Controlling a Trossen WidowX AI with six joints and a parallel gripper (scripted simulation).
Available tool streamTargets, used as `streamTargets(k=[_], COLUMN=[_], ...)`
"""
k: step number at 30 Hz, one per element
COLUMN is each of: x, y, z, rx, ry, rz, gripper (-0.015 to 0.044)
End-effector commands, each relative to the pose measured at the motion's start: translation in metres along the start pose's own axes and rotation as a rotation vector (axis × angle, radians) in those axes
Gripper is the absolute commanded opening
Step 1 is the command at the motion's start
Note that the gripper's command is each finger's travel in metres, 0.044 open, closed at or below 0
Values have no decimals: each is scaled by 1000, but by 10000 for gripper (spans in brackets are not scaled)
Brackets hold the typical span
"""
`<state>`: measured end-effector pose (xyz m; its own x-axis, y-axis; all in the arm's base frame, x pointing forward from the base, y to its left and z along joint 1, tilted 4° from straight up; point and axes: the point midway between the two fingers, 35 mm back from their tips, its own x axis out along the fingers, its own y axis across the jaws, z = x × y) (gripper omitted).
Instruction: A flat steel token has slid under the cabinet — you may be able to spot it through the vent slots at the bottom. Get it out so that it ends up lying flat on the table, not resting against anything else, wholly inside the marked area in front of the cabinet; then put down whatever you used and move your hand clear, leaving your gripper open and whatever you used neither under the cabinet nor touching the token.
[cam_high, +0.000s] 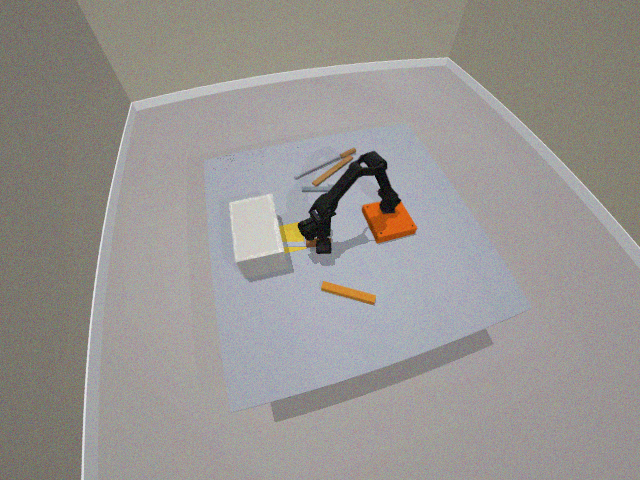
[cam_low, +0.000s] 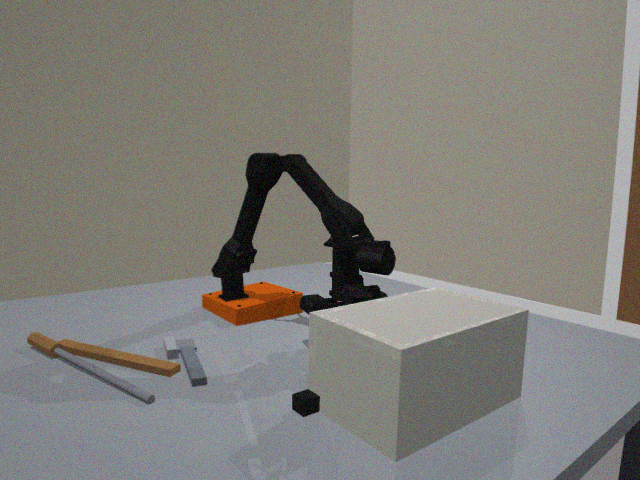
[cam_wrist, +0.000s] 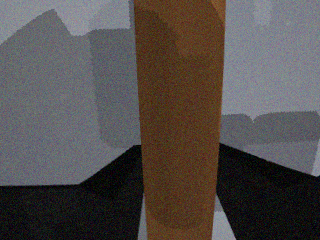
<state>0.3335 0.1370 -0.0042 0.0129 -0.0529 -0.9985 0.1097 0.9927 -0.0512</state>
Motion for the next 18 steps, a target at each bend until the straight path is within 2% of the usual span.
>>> streamTargets(k=[1, 18], x=[1, 1], y=[0, 1], z=[-8, -28], rx=[0, -1], ry=[4, 6], rz=[-1, -1], gripper=[0, 0])
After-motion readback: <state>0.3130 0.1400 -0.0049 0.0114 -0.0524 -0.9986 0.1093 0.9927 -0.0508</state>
